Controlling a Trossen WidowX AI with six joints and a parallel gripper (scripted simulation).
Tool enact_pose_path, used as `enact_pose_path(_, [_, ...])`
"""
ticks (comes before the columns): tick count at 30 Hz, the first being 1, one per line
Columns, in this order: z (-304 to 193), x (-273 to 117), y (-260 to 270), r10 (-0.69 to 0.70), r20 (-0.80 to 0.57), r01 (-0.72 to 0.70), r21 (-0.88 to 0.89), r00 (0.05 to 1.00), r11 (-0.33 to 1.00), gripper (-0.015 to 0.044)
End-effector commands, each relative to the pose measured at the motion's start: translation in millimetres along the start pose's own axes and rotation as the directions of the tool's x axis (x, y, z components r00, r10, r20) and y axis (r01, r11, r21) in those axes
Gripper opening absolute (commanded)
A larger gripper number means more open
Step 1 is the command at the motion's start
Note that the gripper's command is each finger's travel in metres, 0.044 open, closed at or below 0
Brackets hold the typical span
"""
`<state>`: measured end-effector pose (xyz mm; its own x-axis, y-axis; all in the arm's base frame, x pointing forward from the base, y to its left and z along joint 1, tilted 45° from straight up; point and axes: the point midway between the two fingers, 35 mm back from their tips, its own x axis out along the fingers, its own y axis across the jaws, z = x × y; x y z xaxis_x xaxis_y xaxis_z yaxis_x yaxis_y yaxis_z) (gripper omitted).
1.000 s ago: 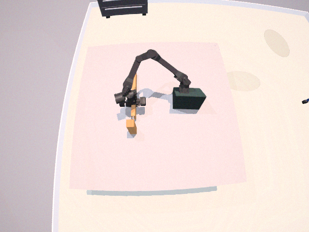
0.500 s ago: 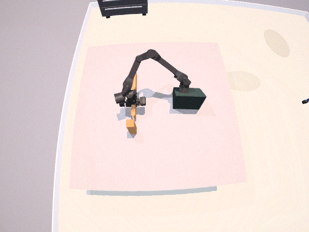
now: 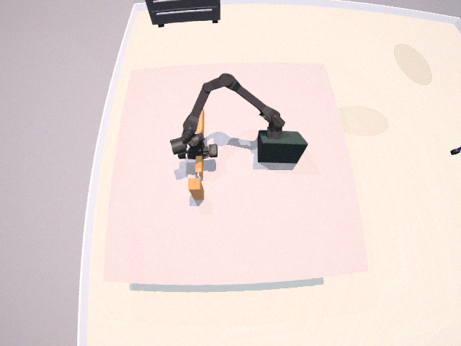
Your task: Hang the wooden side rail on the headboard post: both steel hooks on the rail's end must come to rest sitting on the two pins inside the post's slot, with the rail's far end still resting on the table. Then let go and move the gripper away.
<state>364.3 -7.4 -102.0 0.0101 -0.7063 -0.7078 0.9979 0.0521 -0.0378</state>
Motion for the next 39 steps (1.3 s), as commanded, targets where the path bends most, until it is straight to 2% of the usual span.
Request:
enact_pose_path(1, [-2.0, -7.7, 3.7, 0.019, -0.002, -0.019, 0.001, 1.0, 1.0, 0.0])
enact_pose_path(39, [-3.2, -10.7, 4.9, 0.019, -0.003, -0.019, 0.001, 1.0, 1.0, 0.0])
